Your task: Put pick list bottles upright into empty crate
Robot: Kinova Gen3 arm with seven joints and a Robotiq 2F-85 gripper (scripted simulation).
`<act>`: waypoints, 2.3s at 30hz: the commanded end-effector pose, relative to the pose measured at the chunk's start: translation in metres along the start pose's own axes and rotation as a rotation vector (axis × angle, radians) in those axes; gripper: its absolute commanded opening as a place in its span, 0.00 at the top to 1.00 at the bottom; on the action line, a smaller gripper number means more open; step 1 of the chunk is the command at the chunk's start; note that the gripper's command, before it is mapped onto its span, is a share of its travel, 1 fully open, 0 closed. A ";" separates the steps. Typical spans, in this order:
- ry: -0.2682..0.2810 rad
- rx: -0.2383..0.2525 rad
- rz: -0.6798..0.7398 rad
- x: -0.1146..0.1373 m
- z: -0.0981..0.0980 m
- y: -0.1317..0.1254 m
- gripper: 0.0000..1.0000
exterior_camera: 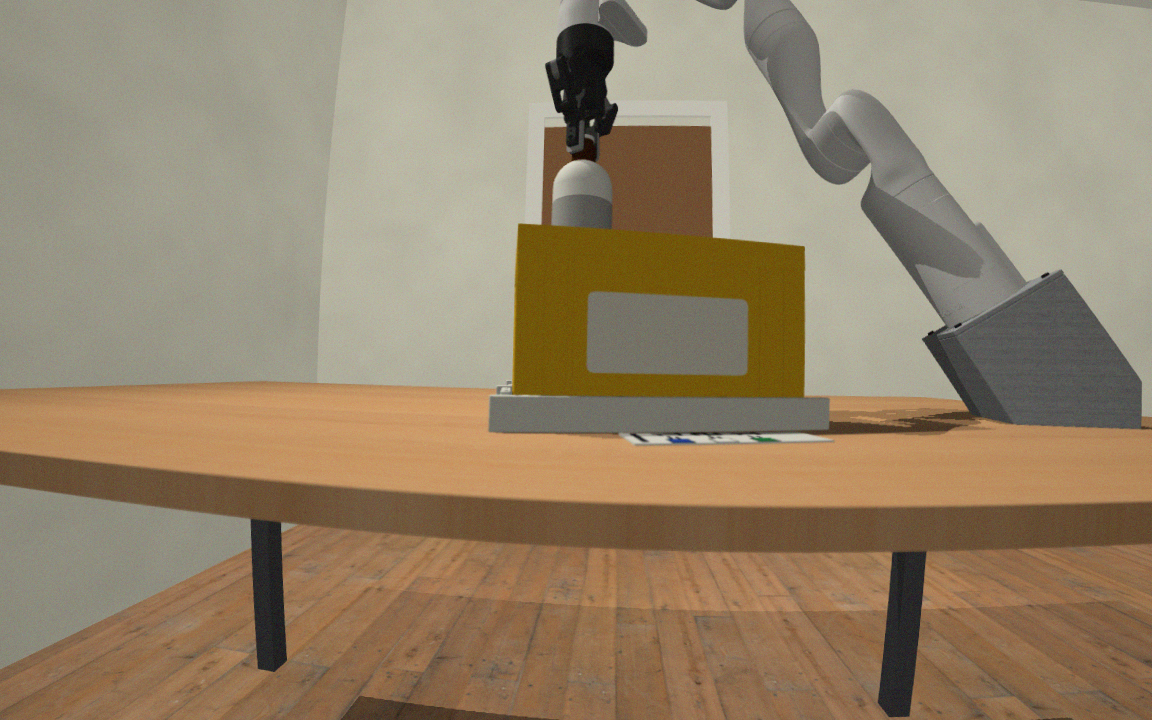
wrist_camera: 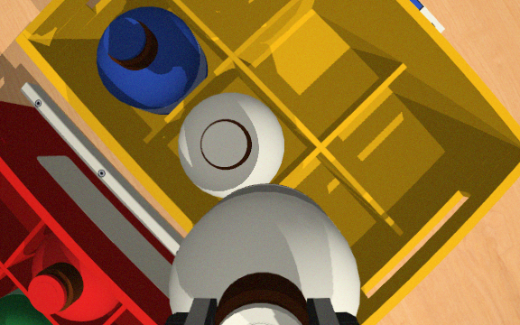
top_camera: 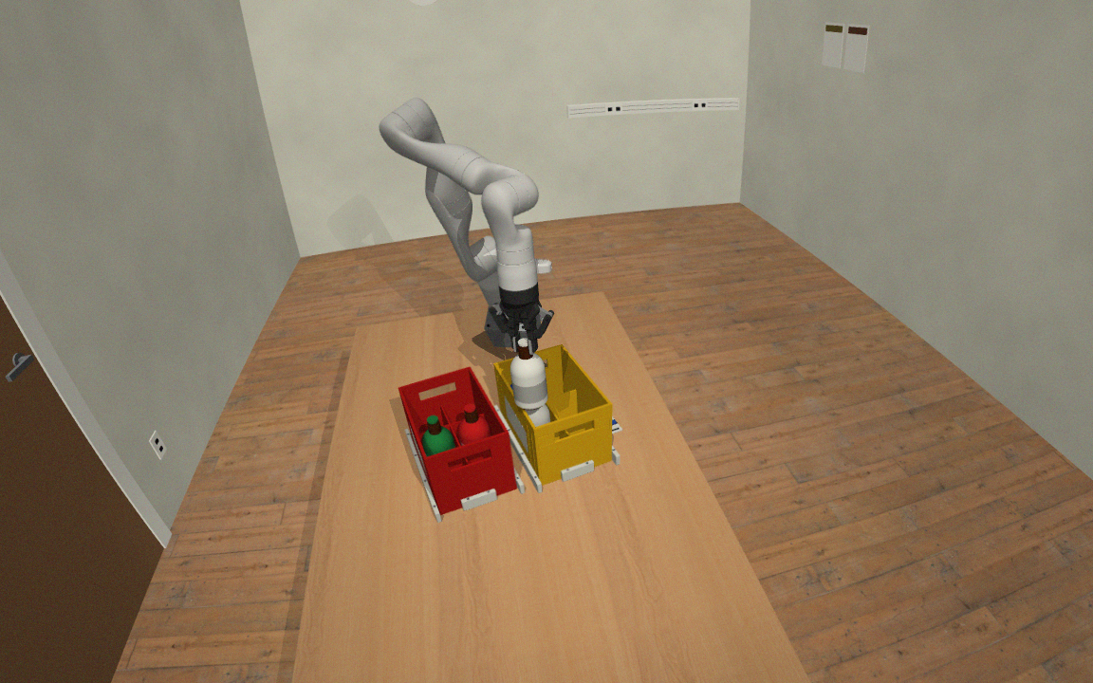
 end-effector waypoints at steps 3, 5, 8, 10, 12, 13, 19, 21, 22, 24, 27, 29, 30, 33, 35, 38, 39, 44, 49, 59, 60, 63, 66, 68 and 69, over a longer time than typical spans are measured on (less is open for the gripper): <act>-0.001 -0.001 0.000 -0.003 -0.001 0.008 0.90; -0.002 -0.001 0.000 -0.004 -0.001 0.012 0.90; -0.002 -0.001 0.000 -0.006 -0.001 0.017 0.90; -0.002 -0.001 0.000 -0.007 -0.001 0.021 0.90; -0.002 -0.001 0.000 -0.008 -0.001 0.025 0.90; -0.002 -0.001 0.000 -0.009 -0.001 0.028 0.90; -0.002 -0.001 0.000 -0.012 -0.001 0.037 0.90; -0.002 -0.001 0.000 -0.013 -0.001 0.040 0.90; -0.002 -0.001 0.000 -0.013 -0.001 0.040 0.90; -0.002 -0.001 0.000 -0.013 -0.001 0.039 0.90; -0.002 -0.001 0.000 -0.013 -0.001 0.039 0.90; -0.002 -0.001 0.000 -0.013 -0.001 0.038 0.90; -0.002 -0.001 0.000 -0.013 -0.001 0.038 0.90; -0.002 -0.001 0.000 -0.013 -0.001 0.038 0.90; -0.002 -0.001 0.000 -0.013 -0.001 0.038 0.90; -0.002 -0.001 0.000 -0.013 -0.001 0.037 0.90; -0.002 -0.001 0.000 -0.013 -0.001 0.037 0.90; -0.002 -0.001 0.000 -0.013 -0.001 0.037 0.90; -0.002 -0.001 0.000 -0.013 -0.001 0.036 0.90; -0.002 -0.001 0.000 -0.013 -0.001 0.036 0.90; -0.002 -0.001 0.000 -0.013 -0.001 0.036 0.90; -0.002 -0.001 0.000 -0.013 -0.001 0.036 0.90; -0.002 -0.001 0.000 -0.013 -0.001 0.036 0.90; -0.002 -0.001 0.000 -0.013 -0.001 0.036 0.90; -0.002 -0.001 0.000 -0.013 -0.001 0.036 0.90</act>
Point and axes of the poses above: the point where the finger pads meet when closed, its own z axis out along the fingers, its own y axis across the jaws, x = y × z, the point moved 10 cm from there along -z, back along the fingers, and after that the axes turned 10 degrees about -z, right-handed, at the moved point
